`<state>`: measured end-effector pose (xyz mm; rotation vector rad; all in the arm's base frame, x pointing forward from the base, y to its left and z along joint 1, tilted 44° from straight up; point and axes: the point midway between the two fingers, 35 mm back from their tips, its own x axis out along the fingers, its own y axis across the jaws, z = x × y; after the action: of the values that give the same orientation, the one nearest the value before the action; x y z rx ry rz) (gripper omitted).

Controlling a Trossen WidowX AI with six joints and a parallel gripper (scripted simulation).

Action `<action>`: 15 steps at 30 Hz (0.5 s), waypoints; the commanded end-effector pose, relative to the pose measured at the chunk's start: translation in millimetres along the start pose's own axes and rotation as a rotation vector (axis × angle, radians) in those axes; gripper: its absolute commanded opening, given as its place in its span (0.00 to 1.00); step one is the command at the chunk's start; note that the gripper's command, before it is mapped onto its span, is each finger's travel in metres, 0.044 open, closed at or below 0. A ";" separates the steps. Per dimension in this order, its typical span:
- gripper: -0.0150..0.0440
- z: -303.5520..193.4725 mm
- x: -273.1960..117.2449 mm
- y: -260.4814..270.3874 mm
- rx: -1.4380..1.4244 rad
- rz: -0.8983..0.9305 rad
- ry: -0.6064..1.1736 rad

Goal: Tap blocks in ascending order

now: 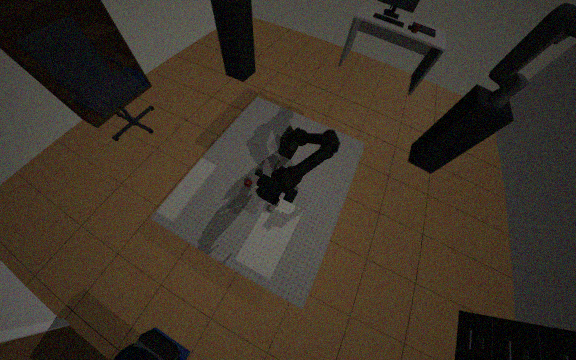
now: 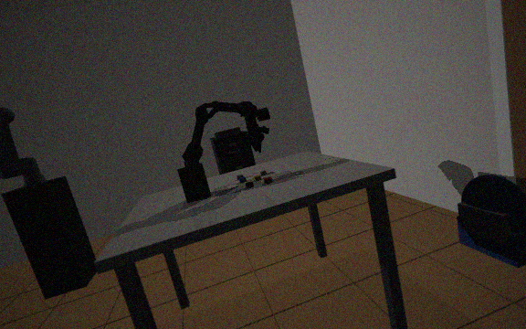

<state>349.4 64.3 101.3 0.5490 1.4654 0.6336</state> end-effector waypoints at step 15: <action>0.93 -46.2 0.4 -82.4 0.000 -0.006 0.006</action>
<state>328.0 22.4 66.1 0.5348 1.4587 0.6286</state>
